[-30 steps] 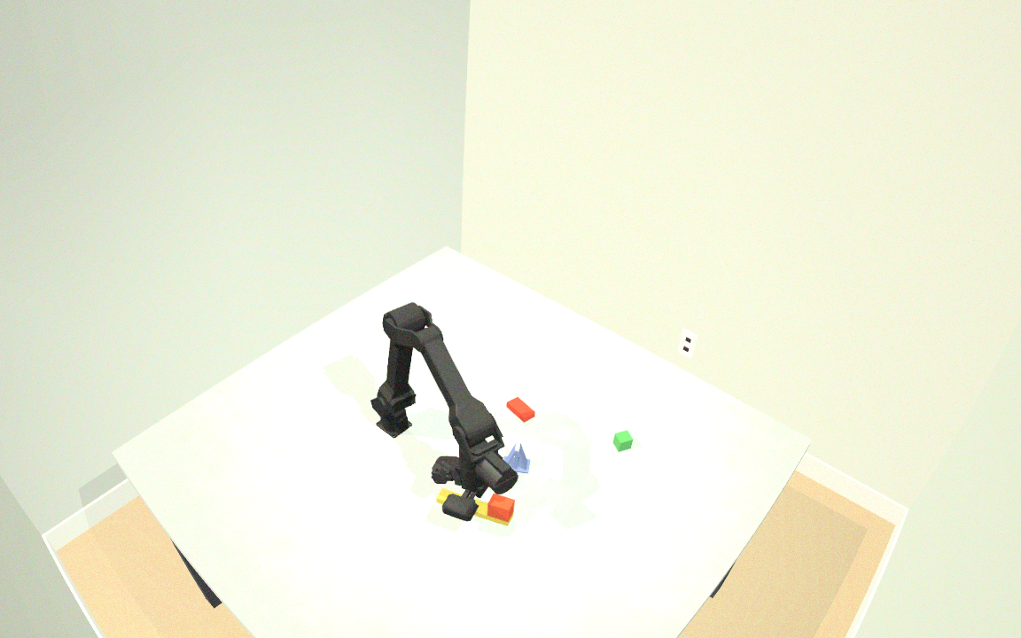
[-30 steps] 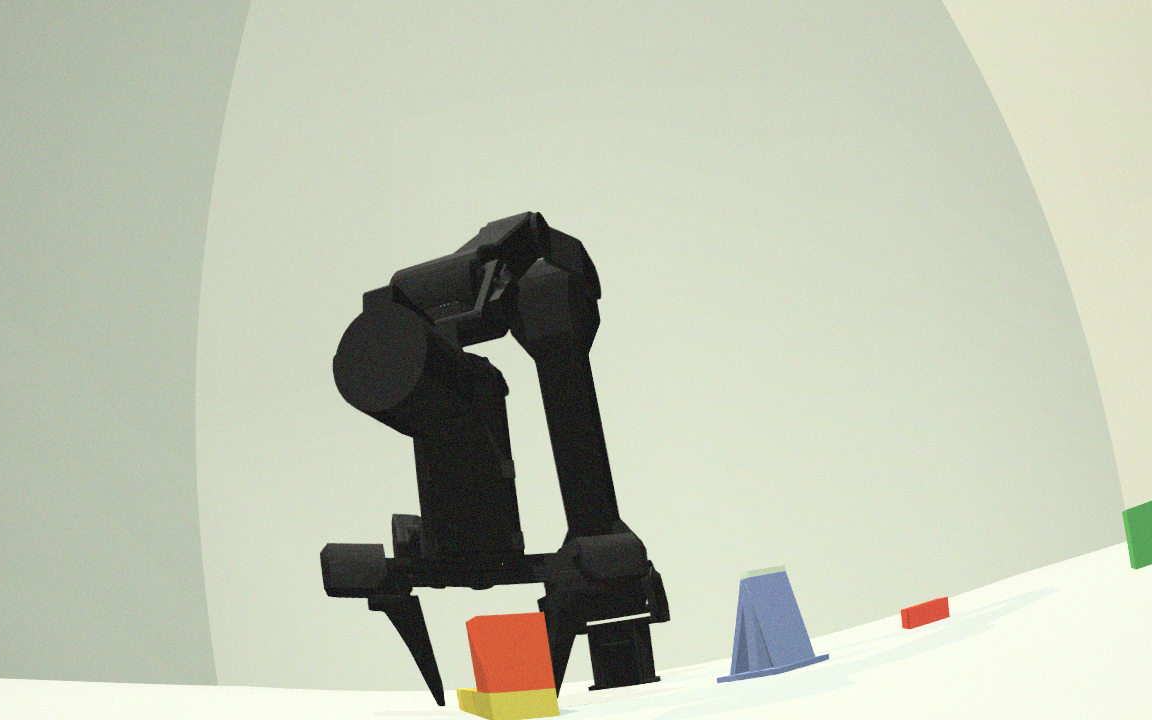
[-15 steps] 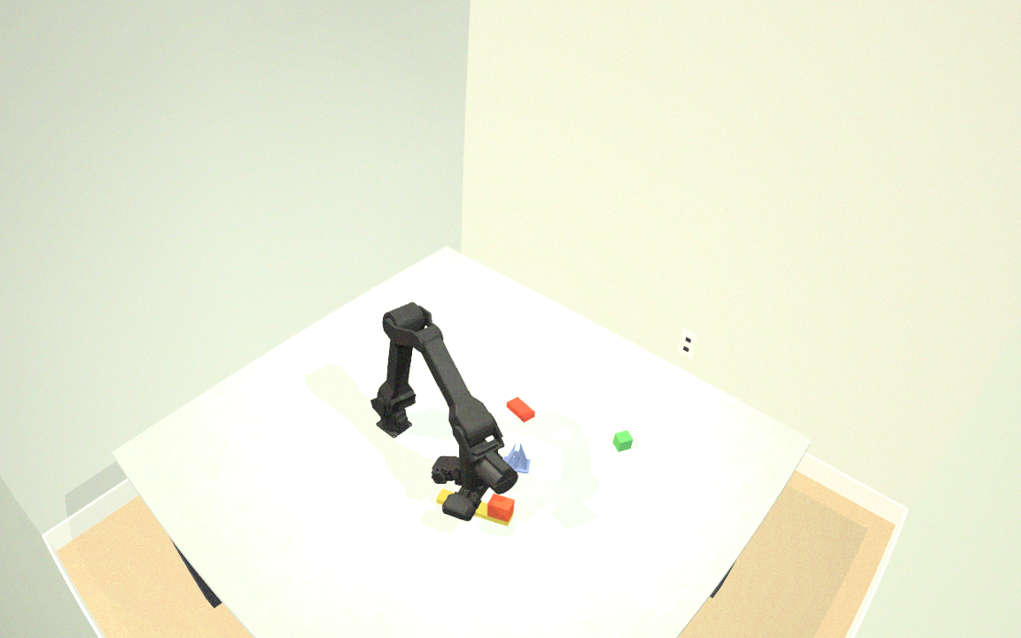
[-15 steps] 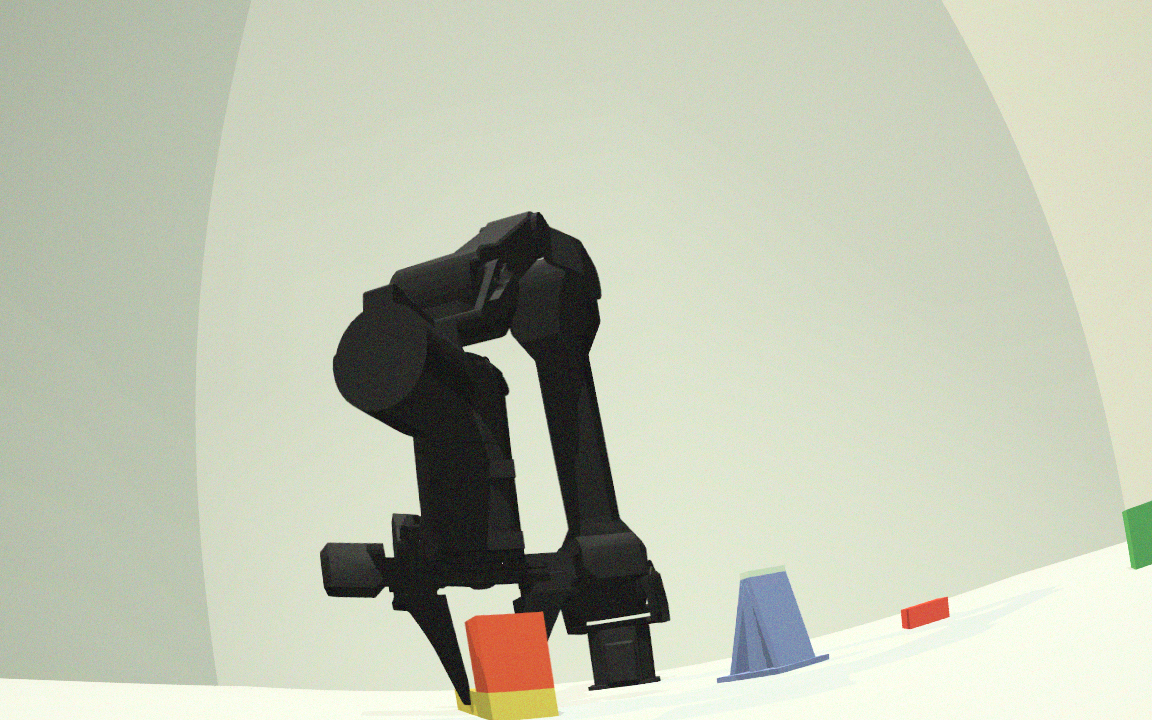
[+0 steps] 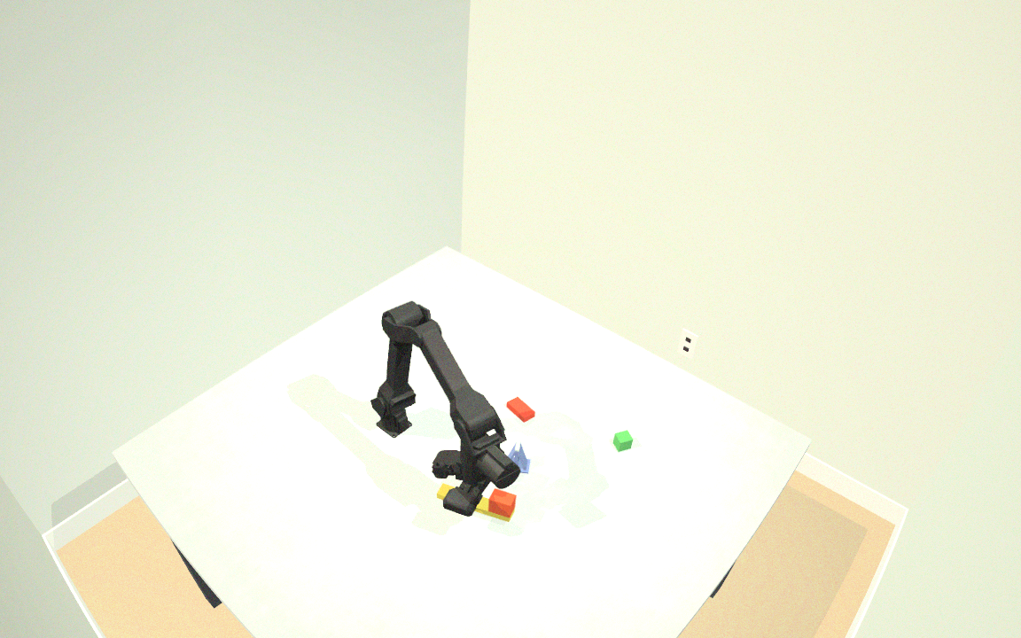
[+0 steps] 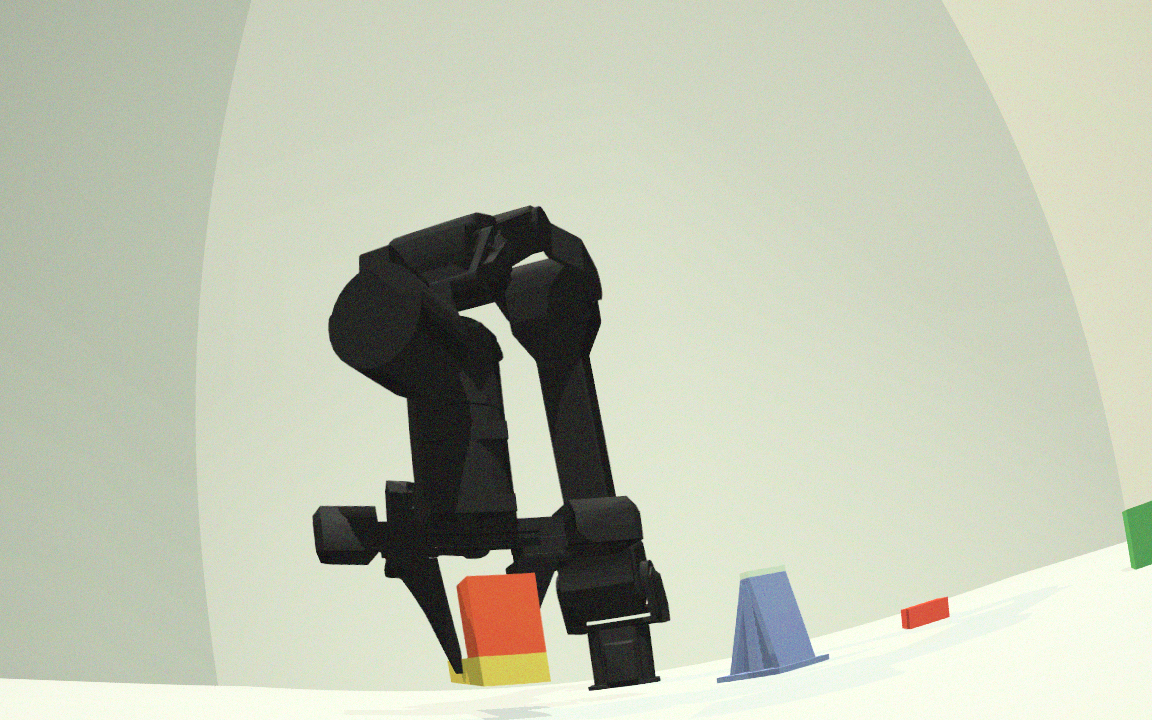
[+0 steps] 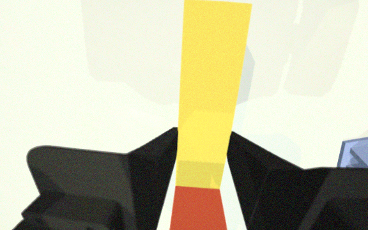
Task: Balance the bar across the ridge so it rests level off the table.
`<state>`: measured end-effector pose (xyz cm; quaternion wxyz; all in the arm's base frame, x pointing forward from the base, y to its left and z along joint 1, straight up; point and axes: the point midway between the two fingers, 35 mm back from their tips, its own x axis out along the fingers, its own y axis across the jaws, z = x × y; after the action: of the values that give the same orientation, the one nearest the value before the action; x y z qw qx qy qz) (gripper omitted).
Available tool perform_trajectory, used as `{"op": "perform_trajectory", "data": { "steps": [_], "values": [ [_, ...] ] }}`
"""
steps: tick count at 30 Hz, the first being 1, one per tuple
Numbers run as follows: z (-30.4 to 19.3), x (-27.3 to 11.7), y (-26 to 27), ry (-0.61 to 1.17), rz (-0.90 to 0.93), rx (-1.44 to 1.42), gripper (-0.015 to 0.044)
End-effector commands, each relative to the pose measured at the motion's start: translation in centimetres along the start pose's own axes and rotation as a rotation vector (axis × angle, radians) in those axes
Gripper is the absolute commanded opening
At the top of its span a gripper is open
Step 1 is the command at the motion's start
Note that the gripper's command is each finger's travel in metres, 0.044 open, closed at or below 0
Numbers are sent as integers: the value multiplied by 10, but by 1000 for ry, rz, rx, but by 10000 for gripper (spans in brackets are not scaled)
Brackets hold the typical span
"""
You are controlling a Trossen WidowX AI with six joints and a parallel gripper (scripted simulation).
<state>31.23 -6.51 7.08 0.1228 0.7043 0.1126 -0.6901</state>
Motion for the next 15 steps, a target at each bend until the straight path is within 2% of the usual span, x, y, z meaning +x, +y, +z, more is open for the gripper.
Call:
{"op": "perform_trajectory", "data": {
  "steps": [1,15],
  "values": [
    [-2,-11,1,5,1,1,0],
    [-3,-47,1,6,-1,2,0]
  ]
}}
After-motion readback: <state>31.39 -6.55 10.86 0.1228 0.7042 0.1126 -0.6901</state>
